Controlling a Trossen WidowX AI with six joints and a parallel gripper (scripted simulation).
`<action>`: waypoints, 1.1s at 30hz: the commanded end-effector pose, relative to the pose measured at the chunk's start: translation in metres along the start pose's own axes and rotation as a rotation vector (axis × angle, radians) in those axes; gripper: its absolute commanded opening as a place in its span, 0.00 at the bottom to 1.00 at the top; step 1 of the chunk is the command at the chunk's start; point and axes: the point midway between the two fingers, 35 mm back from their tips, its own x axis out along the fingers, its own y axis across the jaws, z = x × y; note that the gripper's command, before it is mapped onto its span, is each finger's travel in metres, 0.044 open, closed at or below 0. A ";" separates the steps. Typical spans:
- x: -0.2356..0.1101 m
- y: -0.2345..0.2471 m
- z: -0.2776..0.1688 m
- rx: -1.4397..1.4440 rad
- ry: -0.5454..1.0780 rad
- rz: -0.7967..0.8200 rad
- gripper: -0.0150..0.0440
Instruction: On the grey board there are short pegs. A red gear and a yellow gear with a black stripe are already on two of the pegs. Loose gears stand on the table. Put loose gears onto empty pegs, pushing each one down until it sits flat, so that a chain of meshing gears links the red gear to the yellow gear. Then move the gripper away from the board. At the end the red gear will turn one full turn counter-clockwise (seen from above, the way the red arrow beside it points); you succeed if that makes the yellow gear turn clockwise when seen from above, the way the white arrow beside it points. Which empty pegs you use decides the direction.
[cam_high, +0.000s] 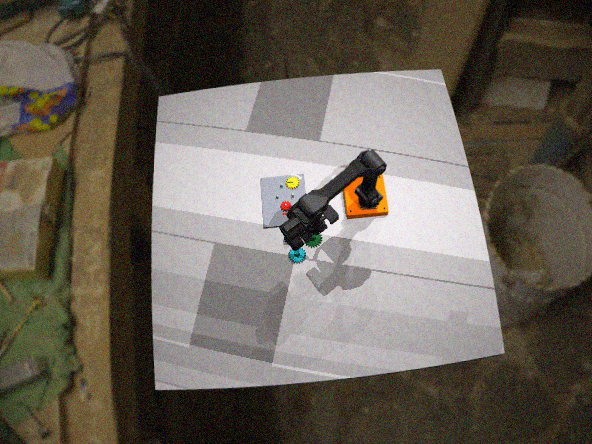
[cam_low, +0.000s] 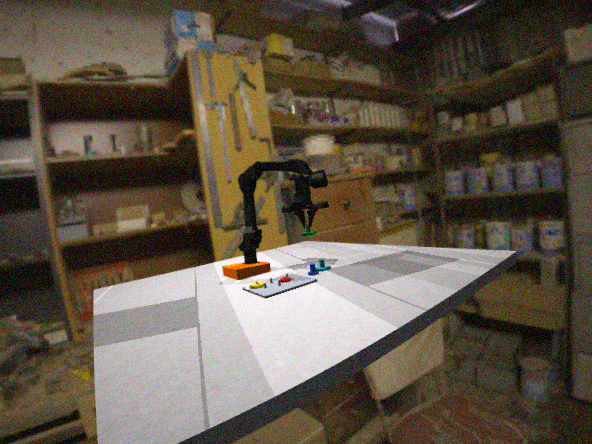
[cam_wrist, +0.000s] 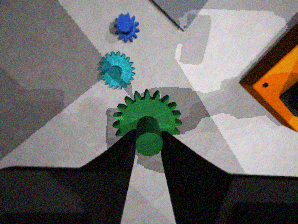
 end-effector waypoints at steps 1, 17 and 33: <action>0.002 0.004 0.007 -0.001 0.004 0.003 0.25; 0.013 0.013 0.045 0.032 -0.012 0.000 0.25; 0.024 0.018 0.084 0.026 -0.014 0.000 0.25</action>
